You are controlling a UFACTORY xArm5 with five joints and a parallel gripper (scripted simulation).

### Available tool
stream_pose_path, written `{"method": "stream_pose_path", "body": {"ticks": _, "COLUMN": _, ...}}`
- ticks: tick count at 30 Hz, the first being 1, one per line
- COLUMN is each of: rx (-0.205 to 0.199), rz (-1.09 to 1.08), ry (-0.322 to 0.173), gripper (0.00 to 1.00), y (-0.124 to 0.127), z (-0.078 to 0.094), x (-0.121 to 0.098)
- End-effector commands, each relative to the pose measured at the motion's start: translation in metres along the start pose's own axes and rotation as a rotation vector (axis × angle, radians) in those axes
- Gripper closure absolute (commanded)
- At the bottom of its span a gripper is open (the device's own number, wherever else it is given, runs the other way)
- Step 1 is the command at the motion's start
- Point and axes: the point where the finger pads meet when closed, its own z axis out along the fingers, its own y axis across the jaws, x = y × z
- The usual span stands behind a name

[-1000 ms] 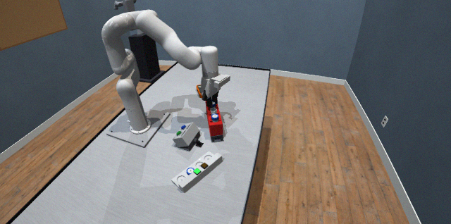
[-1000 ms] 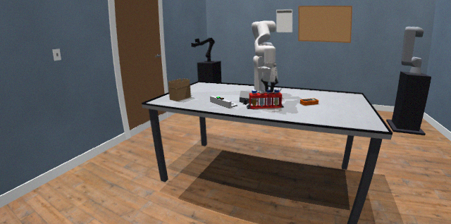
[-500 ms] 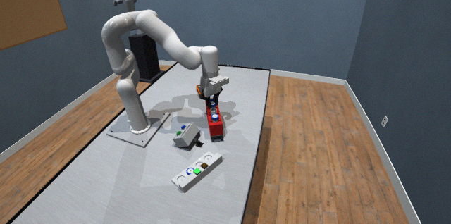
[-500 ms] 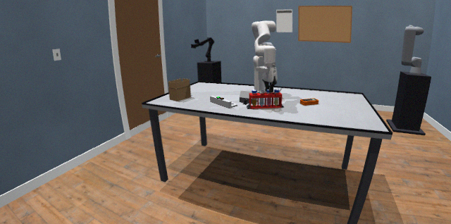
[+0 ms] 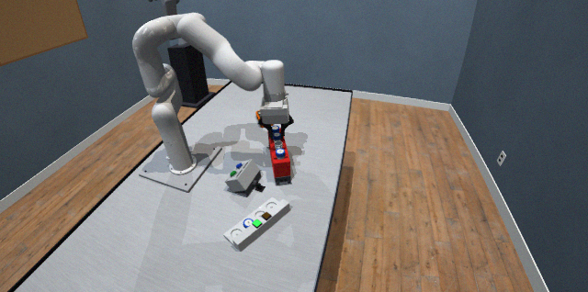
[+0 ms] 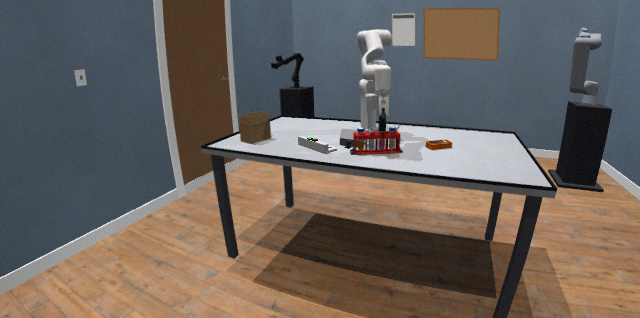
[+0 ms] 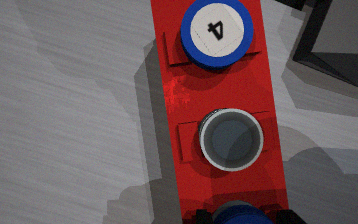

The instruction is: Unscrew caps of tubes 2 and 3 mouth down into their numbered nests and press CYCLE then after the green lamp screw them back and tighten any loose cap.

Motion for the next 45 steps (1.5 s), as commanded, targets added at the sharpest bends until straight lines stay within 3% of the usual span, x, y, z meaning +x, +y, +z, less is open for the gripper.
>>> {"method": "stream_pose_path", "body": {"ticks": 1, "rx": 0.004, "rz": 0.221, "ry": -0.001, "gripper": 1.0, "y": -0.0012, "z": -0.0008, "x": -0.0001}}
{"method": "stream_pose_path", "body": {"ticks": 9, "rx": 0.003, "rz": 0.621, "ry": -0.002, "gripper": 1.0, "y": -0.0012, "z": -0.0005, "x": -0.0001}}
{"method": "stream_pose_path", "body": {"ticks": 17, "rx": 0.003, "rz": 0.641, "ry": -0.002, "gripper": 1.0, "y": -0.0012, "z": -0.0005, "x": -0.0001}}
{"method": "stream_pose_path", "body": {"ticks": 18, "rx": 0.003, "rz": 0.641, "ry": -0.002, "gripper": 0.54, "y": -0.0012, "z": -0.0005, "x": -0.0001}}
{"method": "stream_pose_path", "body": {"ticks": 28, "rx": 0.003, "rz": 0.641, "ry": -0.002, "gripper": 0.54, "y": -0.0012, "z": -0.0004, "x": -0.0001}}
{"method": "stream_pose_path", "body": {"ticks": 31, "rx": 0.003, "rz": 0.558, "ry": -0.002, "gripper": 0.54, "y": -0.0012, "z": -0.001, "x": -0.0001}}
{"method": "stream_pose_path", "body": {"ticks": 34, "rx": 0.004, "rz": 0.308, "ry": -0.001, "gripper": 0.54, "y": -0.0012, "z": -0.001, "x": -0.0001}}
{"method": "stream_pose_path", "body": {"ticks": 45, "rx": 0.004, "rz": -0.228, "ry": 0.0, "gripper": 0.54, "y": -0.0012, "z": -0.001, "x": -0.0002}}
